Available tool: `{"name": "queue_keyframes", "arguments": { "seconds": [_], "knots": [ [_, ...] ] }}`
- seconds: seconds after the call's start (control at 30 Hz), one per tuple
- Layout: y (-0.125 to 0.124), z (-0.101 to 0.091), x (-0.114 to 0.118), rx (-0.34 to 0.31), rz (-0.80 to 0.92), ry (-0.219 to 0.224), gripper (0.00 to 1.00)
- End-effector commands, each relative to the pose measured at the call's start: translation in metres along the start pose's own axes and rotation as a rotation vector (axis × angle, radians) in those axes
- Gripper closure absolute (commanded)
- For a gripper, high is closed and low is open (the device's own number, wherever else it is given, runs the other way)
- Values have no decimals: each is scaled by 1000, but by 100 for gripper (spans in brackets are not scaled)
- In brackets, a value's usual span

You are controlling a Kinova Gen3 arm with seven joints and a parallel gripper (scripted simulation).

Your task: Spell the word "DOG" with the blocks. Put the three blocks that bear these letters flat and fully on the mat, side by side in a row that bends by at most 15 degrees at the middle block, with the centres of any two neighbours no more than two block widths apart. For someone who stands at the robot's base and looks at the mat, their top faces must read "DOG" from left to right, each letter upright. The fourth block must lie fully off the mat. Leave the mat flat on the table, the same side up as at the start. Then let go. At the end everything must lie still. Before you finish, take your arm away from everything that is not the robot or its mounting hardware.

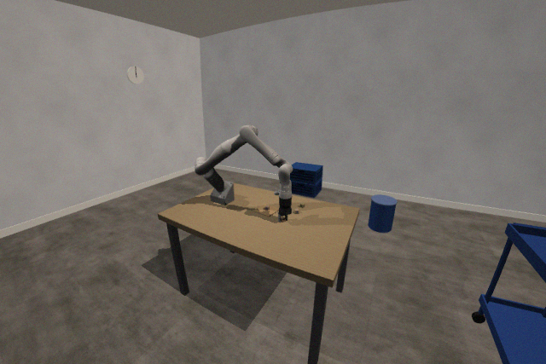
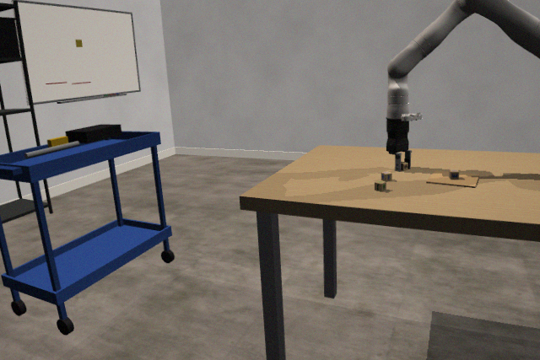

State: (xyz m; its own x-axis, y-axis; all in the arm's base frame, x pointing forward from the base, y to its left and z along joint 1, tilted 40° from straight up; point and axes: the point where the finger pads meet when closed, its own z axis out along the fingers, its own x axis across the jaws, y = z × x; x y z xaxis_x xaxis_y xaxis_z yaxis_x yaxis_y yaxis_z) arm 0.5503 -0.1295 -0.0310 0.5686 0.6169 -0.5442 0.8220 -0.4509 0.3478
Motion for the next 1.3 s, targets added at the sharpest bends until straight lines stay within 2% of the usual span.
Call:
{"name": "queue_keyframes", "arguments": {
  "seconds": [0.0, 0.47, 0.5, 1.27],
  "knots": [
    [0, -1, 1, -1, 0, 1, 21],
    [0, -1, 1, -1, 0, 1, 21],
    [0, -1, 1, -1, 0, 1, 51],
    [0, -1, 1, -1, 0, 1, 51]
  ]
}}
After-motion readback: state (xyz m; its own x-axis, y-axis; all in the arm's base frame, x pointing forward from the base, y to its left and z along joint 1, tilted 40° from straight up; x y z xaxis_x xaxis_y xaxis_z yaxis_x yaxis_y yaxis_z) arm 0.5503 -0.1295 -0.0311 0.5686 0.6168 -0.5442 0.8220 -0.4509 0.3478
